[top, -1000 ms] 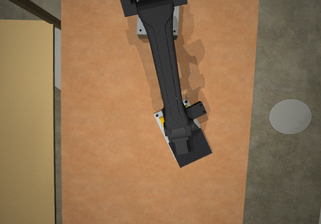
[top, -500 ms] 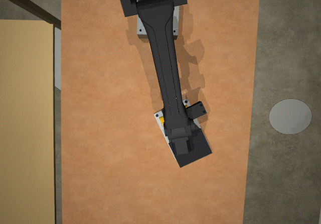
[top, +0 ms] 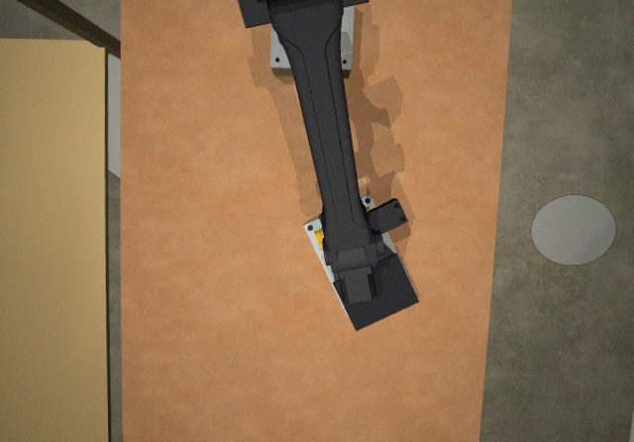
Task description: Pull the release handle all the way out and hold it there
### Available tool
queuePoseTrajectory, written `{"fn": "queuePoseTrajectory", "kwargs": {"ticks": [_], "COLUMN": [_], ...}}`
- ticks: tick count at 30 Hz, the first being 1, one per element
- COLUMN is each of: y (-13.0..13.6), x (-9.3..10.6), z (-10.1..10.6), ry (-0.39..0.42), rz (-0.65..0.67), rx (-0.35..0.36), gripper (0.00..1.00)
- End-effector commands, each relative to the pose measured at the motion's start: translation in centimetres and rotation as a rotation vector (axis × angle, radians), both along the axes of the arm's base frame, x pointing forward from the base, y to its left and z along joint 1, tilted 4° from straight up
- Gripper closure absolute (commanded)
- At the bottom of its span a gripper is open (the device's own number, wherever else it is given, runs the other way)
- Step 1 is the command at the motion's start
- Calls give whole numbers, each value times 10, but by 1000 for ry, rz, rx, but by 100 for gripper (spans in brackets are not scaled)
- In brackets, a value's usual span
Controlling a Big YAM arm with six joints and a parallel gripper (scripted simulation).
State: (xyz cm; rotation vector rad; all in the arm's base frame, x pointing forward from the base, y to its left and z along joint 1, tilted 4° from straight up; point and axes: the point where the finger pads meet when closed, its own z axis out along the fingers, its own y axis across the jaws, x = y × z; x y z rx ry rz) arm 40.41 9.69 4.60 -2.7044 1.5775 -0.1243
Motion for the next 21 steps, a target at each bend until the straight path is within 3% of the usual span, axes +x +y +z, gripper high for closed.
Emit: {"fn": "queuePoseTrajectory", "kwargs": {"ticks": [1,21], "y": [-3,-21], "x": [-9,-41], "z": [8,6], "ry": [-15,-15], "rz": [19,19], "rx": [2,1], "gripper": [100,100]}}
